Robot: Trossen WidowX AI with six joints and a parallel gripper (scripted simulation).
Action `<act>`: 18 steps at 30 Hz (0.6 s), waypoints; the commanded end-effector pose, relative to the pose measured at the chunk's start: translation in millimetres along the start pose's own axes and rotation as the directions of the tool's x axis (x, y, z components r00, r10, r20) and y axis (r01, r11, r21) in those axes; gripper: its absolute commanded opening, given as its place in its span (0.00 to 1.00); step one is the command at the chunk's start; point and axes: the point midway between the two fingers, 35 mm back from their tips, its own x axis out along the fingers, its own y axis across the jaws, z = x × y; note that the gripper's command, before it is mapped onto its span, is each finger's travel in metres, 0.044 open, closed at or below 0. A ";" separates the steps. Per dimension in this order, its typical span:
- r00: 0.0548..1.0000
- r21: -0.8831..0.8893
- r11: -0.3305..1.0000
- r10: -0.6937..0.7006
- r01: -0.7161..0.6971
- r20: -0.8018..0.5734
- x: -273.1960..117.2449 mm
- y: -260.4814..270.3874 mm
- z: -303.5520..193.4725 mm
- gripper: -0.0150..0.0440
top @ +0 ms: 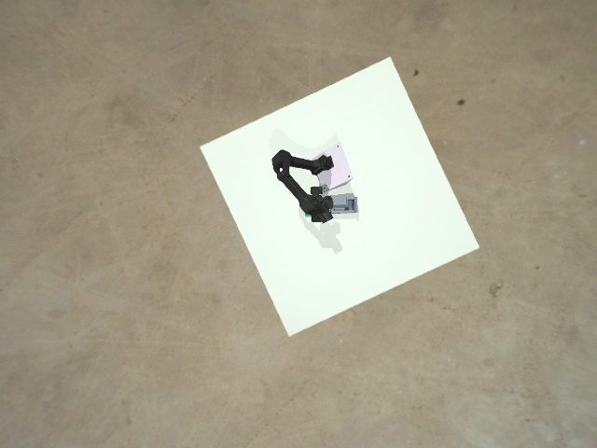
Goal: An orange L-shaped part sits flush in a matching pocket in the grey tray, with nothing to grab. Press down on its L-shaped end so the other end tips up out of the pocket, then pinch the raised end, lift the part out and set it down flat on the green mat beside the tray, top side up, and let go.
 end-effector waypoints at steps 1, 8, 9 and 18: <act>1.000 -0.005 1.000 0.005 -0.005 -0.008 8.2 2.2 -1.0 0.25; 1.000 -0.004 1.000 0.005 -0.005 -0.009 19.3 2.2 -1.2 0.25; 1.000 -0.004 1.000 0.005 -0.005 -0.009 20.8 2.2 -1.3 0.25; 1.000 -0.004 1.000 0.004 -0.004 -0.010 35.2 2.3 -1.5 0.25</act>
